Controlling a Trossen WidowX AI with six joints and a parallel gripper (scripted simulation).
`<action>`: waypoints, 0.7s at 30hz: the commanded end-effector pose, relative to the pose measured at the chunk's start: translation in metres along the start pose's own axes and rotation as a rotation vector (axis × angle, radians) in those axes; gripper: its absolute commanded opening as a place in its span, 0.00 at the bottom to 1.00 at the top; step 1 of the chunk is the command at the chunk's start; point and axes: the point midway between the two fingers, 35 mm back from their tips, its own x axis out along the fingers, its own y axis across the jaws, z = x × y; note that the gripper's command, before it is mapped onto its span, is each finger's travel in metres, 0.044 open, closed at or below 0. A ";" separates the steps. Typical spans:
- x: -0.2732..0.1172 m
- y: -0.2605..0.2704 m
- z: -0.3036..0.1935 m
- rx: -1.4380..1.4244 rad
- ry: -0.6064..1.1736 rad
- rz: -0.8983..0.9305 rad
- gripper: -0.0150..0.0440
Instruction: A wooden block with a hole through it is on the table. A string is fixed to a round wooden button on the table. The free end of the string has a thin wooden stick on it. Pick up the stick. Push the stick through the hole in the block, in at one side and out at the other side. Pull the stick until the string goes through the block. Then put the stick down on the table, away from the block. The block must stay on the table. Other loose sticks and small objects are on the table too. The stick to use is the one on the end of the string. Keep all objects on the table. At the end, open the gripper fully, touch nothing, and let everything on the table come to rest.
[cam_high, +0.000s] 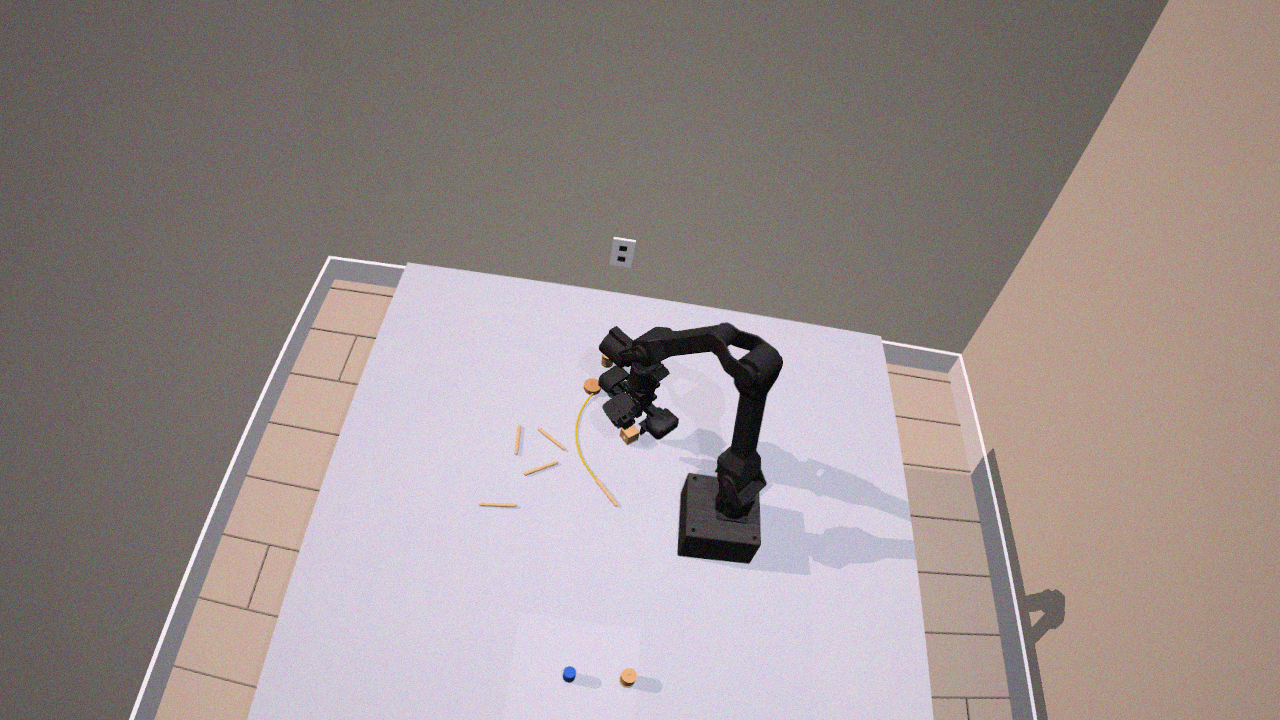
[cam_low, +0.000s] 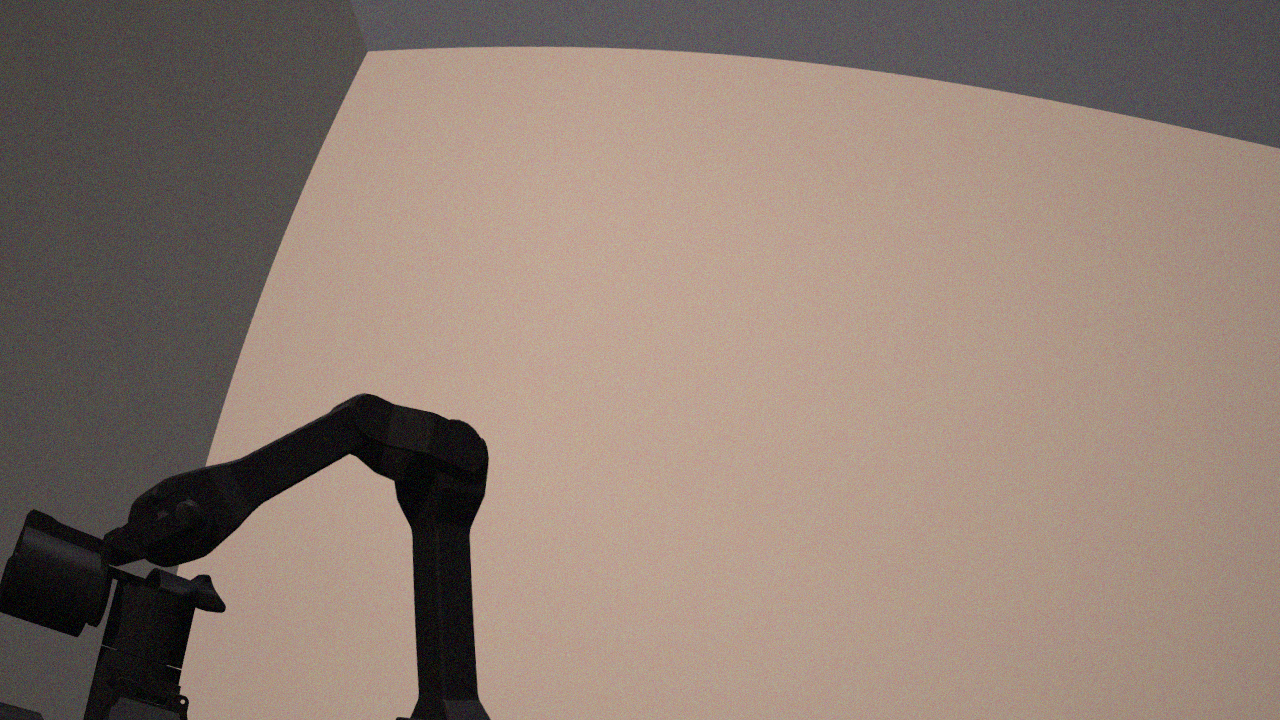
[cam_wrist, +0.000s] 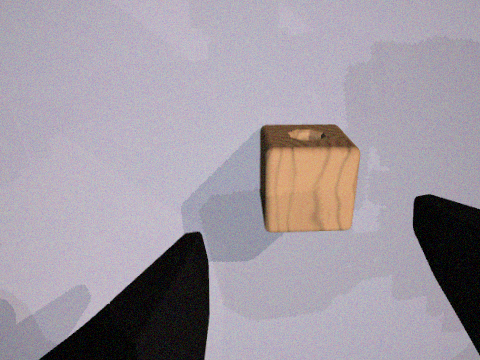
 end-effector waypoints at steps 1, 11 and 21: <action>0.000 0.000 0.000 0.000 0.000 0.000 0.66; 0.000 0.000 0.000 0.000 0.000 0.000 0.53; 0.000 0.000 0.000 0.000 0.000 0.000 0.25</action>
